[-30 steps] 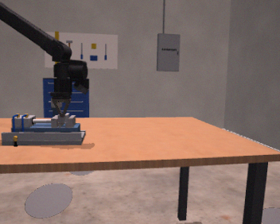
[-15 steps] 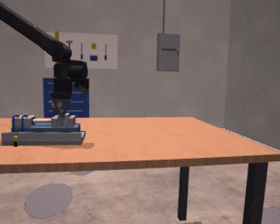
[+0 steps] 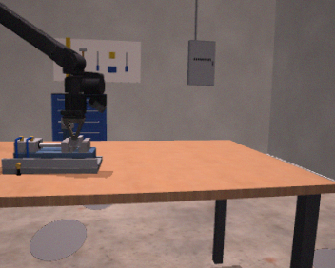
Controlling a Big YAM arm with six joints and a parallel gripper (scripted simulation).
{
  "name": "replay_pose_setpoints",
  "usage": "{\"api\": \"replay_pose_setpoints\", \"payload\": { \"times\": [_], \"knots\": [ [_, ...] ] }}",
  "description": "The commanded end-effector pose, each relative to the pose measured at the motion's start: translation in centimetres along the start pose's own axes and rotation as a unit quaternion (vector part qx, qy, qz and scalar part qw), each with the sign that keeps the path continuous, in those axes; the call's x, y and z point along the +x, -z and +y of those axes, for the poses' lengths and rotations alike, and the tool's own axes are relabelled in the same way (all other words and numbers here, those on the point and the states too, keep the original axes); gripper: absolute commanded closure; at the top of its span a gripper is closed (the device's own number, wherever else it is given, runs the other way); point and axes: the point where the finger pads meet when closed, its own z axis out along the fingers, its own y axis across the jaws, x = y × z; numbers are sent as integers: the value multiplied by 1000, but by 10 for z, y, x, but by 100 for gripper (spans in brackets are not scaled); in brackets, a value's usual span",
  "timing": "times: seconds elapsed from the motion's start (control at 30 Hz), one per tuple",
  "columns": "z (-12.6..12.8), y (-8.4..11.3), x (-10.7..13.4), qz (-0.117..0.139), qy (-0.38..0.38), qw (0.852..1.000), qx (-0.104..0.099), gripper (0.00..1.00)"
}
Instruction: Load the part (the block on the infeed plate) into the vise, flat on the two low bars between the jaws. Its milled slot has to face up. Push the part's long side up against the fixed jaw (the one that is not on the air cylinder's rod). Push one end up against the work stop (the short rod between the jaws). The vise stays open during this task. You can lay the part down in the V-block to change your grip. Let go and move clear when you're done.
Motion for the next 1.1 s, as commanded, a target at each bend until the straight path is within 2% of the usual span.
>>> {"api": "replay_pose_setpoints", "payload": {
  "times": [0.0, 0.37, 0.4, 1.07],
  "knots": [
    [9, 17, -11, -22, 4, 1000, 5, 100],
    [12, 16, -9, -20, 4, 1000, 4, 100],
    [11, 19, -17, -25, 4, 1000, 6, 100],
    [18, 17, -11, -22, 4, 1000, 5, 100]
  ]
}}
